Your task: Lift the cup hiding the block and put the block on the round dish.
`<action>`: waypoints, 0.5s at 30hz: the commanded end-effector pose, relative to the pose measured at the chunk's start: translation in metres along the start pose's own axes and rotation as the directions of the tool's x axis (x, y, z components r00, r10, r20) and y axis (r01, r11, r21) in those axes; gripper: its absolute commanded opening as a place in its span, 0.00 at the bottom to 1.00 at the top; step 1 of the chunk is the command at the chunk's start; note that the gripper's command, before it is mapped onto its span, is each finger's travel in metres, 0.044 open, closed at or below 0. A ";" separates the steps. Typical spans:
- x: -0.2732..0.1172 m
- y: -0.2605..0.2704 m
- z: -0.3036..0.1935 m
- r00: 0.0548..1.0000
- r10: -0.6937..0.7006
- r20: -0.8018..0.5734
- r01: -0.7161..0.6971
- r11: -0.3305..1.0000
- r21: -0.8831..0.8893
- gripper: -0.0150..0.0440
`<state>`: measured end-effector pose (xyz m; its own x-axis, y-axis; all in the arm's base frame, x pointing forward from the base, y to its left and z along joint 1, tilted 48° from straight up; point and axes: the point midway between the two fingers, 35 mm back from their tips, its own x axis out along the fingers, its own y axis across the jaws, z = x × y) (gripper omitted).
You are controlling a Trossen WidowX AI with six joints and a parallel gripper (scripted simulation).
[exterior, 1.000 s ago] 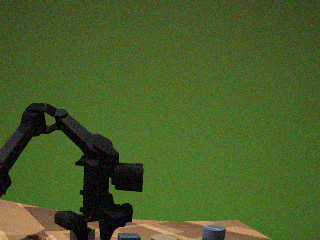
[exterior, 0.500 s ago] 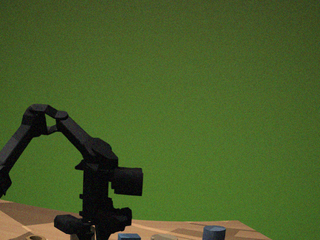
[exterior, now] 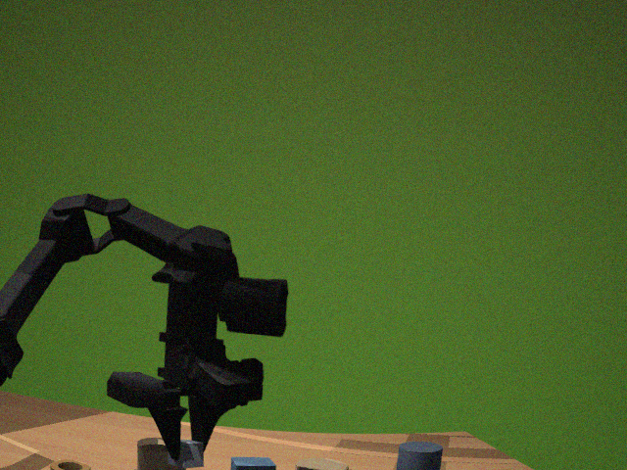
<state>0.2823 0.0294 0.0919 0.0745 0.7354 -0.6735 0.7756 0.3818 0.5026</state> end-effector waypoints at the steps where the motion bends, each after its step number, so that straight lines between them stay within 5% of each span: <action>1: -0.022 0.000 -0.001 1.000 -0.002 0.002 0.002 1.000 -0.006 0.25; 15: -0.043 -0.016 0.028 1.000 -0.004 0.028 0.004 1.000 0.004 0.25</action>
<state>0.2814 -0.0121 0.1068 0.0852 0.7275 -0.6808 0.7767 0.3795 0.5028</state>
